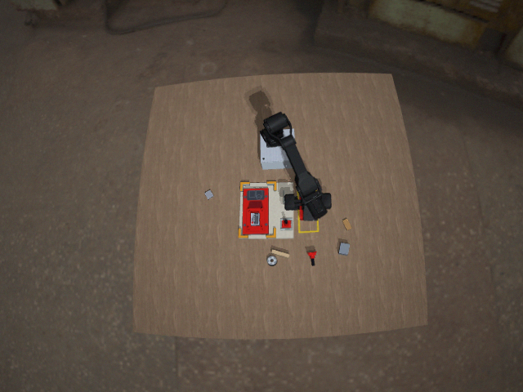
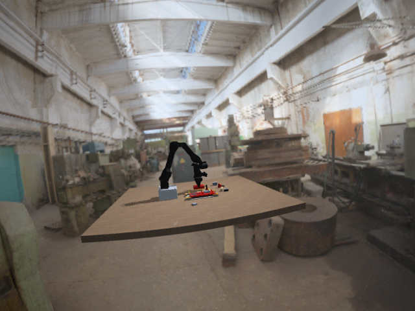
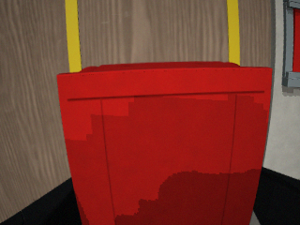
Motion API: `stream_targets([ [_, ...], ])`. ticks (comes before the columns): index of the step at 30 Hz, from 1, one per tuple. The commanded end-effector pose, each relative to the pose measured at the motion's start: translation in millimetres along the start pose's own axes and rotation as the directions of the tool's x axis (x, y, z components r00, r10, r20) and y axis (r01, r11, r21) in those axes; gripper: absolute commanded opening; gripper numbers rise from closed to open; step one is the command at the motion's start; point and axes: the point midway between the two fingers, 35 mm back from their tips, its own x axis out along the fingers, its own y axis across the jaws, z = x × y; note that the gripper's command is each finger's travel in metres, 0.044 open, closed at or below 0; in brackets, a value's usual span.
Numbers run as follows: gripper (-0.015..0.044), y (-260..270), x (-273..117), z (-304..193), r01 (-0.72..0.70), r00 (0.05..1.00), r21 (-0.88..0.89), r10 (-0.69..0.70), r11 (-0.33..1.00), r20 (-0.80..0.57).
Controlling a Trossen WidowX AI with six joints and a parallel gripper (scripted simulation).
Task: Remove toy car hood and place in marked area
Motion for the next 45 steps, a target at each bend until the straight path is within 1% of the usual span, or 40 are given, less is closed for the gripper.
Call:
stream_targets([
  [1, 0.0, -0.5, 1.9, 0.3, 0.002, 1.0, -0.005, -0.002, 1.0, 0.002],
  [40, 0.0, -0.7, 20.9, 0.2, 0.003, 1.0, -0.005, -0.003, 1.0, 0.002],
  [45, 0.0131, -0.2, 18.8, 0.0, 0.0, 1.0, 0.0, 0.0, 1.0, 0.001],
])
